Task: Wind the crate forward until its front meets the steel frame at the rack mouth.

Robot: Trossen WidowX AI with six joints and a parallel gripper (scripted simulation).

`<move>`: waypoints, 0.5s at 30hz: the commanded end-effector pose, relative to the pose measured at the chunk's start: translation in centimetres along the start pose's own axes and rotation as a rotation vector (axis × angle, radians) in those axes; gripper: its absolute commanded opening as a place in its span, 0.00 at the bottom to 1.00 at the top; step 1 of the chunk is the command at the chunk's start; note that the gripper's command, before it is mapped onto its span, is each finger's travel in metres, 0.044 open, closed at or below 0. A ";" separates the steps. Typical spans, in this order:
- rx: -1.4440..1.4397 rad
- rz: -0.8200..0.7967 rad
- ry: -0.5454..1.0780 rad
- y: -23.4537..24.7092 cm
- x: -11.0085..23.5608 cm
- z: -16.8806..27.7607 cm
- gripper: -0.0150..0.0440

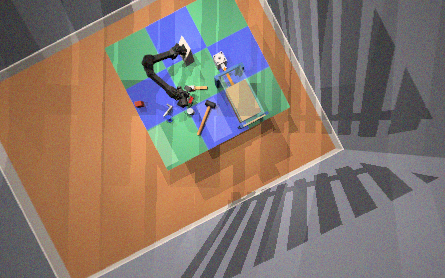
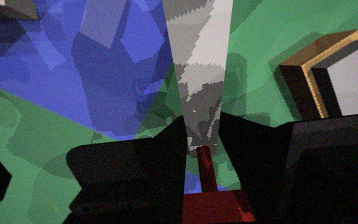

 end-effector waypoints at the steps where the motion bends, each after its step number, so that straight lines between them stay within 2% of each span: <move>1: 0.000 -0.014 -0.005 0.0 5.3 0.7 0.25; 5: 0.002 -0.032 -0.035 -0.2 10.3 0.1 0.25; 15: 0.009 -0.034 -0.037 -0.2 10.6 0.1 0.25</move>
Point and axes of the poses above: the point midway between the two fingers, 35 mm back from their tips, its own x axis back along the fingers, its own y axis across the jaws, z = x × y, the point moved 4 cm from there along x, back along the fingers, and after that the axes turned 8 degrees about -x, right-handed, at the moved point
